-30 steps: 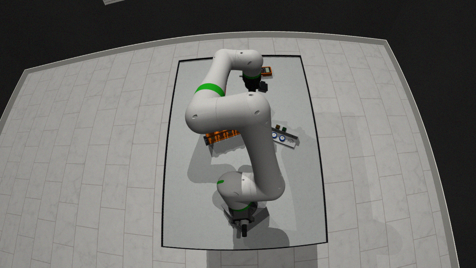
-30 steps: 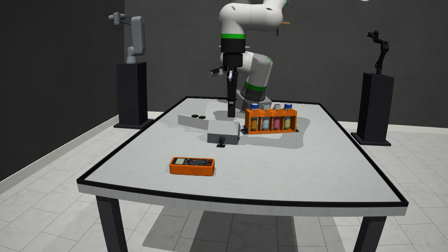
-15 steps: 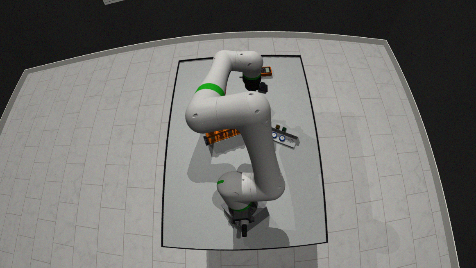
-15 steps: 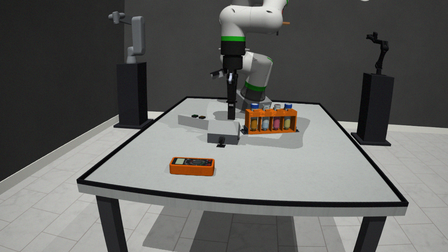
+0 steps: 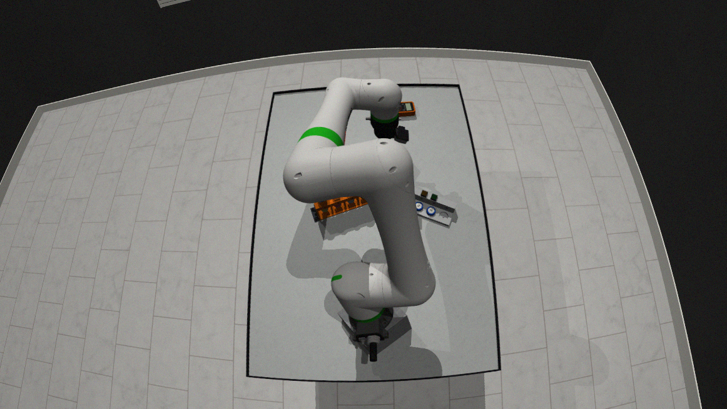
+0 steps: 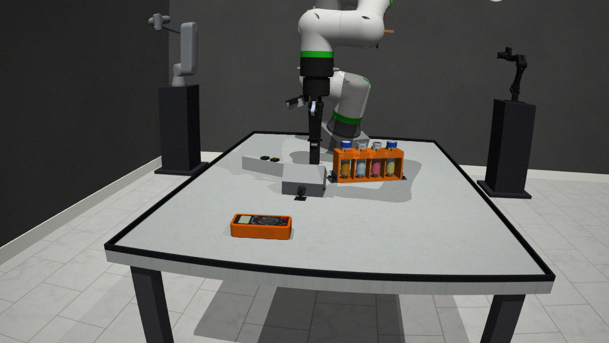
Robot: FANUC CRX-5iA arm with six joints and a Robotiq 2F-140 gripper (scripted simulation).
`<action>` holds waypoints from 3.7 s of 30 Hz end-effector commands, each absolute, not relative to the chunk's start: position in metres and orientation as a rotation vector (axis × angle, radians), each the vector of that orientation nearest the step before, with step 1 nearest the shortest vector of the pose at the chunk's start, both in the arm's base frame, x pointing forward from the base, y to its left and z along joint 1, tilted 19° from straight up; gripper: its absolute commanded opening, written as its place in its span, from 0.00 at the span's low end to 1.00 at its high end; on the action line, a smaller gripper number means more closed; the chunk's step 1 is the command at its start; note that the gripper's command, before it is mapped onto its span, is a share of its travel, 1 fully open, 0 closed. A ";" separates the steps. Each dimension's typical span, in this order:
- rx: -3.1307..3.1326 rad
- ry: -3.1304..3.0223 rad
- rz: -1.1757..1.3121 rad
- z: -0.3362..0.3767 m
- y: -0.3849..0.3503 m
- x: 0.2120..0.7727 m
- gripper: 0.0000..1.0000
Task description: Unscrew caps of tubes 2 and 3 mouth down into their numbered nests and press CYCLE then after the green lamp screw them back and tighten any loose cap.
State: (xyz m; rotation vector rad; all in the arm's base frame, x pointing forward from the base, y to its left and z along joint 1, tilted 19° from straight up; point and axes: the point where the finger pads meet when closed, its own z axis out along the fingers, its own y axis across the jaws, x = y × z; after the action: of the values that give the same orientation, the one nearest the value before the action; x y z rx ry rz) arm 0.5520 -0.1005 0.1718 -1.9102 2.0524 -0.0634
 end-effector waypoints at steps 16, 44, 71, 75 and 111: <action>-1.910 2.052 -0.066 0.168 -0.100 0.554 0.10; -1.910 2.052 -0.067 0.194 -0.105 0.546 0.10; -2.796 0.647 -0.330 0.137 -0.207 0.476 1.00; -2.796 0.647 -0.330 0.131 -0.217 0.469 1.00; -2.796 0.646 -0.330 0.104 -0.265 0.435 1.00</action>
State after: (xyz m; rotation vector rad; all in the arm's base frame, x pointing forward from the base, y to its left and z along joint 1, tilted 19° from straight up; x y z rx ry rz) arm 0.4352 -0.2644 0.1033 -2.7954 0.6463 -0.3272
